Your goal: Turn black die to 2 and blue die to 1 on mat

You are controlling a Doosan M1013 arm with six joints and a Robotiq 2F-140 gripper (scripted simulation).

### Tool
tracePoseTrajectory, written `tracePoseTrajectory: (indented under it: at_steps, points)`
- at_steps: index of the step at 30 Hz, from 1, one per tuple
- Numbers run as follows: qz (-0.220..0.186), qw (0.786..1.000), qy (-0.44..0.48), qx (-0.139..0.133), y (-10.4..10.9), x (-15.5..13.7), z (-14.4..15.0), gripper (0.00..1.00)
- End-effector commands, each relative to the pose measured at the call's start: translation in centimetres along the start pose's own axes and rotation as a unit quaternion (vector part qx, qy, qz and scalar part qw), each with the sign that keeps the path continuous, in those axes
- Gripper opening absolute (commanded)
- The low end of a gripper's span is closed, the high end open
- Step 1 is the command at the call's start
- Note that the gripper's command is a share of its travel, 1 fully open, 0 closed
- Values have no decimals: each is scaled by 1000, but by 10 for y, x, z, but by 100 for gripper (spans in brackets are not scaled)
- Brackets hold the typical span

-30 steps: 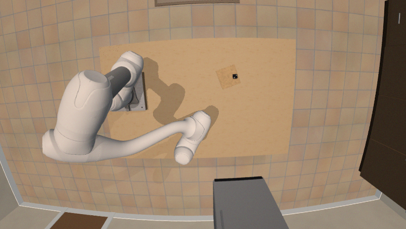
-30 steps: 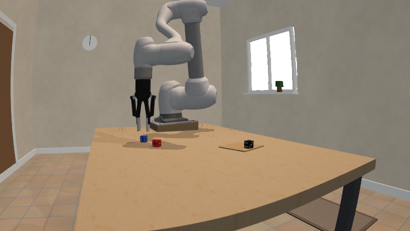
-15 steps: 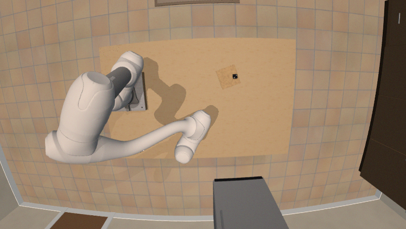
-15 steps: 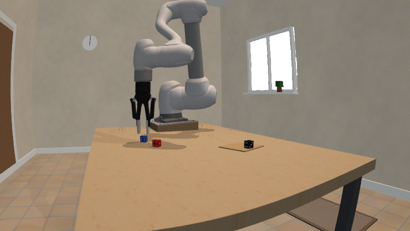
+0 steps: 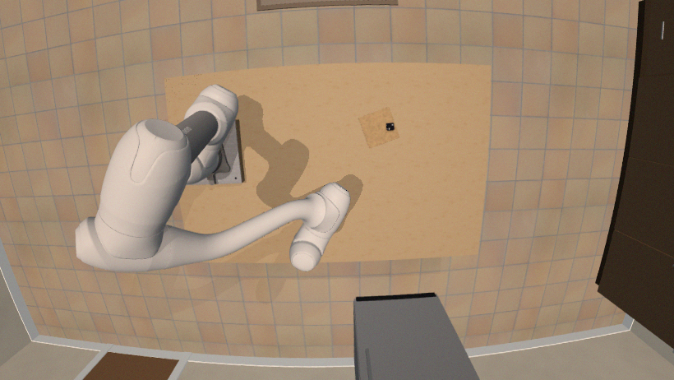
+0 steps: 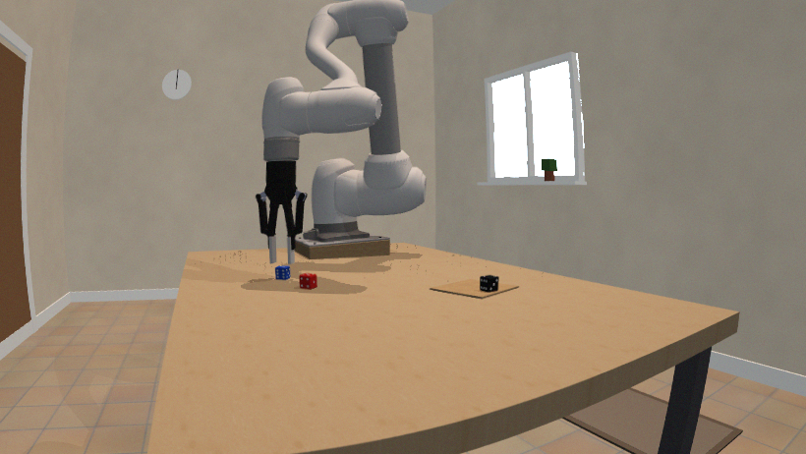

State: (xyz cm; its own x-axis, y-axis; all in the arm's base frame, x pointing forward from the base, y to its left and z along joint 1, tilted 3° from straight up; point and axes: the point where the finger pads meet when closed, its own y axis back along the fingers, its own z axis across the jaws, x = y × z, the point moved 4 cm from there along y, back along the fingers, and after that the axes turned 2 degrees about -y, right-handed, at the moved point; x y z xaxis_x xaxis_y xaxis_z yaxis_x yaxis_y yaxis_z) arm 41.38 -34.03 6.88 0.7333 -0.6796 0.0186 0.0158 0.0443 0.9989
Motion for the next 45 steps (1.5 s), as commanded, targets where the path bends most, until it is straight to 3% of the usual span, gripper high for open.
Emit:
tracePoseTrajectory:
  at_steps: [1, 32, 45]
  points:
    - [0, 1000, 0, 0, 0, 0, 0, 35]
    - [0, 1000, 0, 0, -1, 0, 0, 35]
    - [0, 1000, 0, 0, -17, 0, 0, 35]
